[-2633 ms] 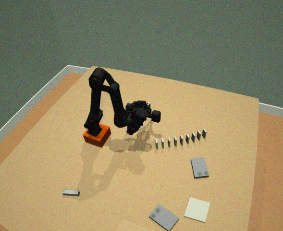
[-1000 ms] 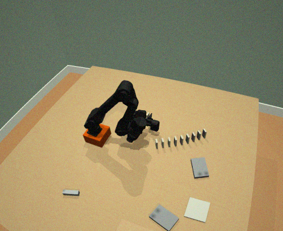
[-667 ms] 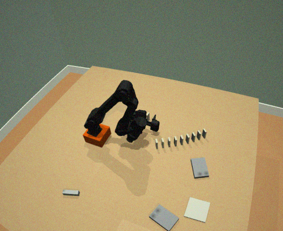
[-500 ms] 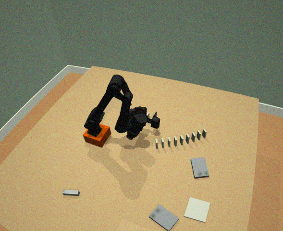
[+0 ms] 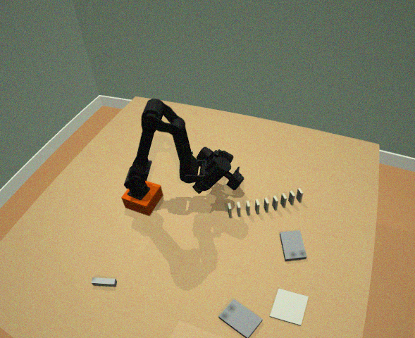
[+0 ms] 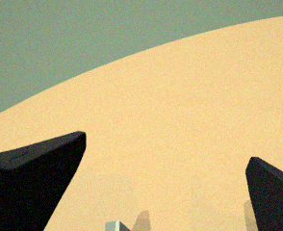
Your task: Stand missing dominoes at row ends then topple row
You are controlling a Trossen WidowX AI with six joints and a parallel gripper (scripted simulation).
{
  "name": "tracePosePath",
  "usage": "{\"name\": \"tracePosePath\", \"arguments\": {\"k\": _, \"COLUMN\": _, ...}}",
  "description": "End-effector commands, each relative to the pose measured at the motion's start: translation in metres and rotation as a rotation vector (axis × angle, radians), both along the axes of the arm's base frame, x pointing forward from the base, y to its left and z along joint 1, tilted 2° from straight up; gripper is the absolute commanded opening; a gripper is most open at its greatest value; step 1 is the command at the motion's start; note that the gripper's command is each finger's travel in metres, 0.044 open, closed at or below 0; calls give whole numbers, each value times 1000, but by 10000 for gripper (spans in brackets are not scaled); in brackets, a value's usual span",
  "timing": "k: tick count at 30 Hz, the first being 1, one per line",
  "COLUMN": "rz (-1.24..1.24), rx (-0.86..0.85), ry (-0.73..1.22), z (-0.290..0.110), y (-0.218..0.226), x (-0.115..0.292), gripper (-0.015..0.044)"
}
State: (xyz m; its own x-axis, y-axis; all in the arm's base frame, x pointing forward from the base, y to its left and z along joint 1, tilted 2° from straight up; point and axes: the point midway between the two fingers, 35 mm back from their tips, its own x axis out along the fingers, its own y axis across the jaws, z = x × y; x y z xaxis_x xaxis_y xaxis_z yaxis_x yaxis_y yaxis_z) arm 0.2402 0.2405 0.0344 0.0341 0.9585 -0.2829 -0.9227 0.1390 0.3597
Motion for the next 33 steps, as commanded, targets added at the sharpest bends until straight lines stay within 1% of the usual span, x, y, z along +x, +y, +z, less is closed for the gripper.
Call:
{"name": "tracePosePath", "arguments": {"k": 1, "rz": -188, "rx": -249, "ry": 339, "z": -6, "y": 30, "x": 21, "gripper": 440}}
{"name": "tracePosePath", "arguments": {"k": 6, "rz": -409, "rx": -534, "ry": 586, "z": -2, "y": 41, "x": 14, "gripper": 440}}
{"name": "tracePosePath", "arguments": {"k": 10, "rz": -567, "rx": -647, "ry": 646, "z": 15, "y": 44, "x": 12, "gripper": 440}}
{"name": "tracePosePath", "arguments": {"k": 18, "rz": -797, "rx": -895, "ry": 734, "z": 38, "y": 20, "x": -15, "gripper": 440}}
{"name": "tracePosePath", "arguments": {"k": 28, "rz": -953, "rx": -1064, "ry": 728, "z": 63, "y": -4, "x": -38, "gripper": 440}}
{"name": "tracePosePath", "arguments": {"k": 33, "rz": -956, "rx": -1066, "ry": 728, "z": 64, "y": -4, "x": -38, "gripper": 440}}
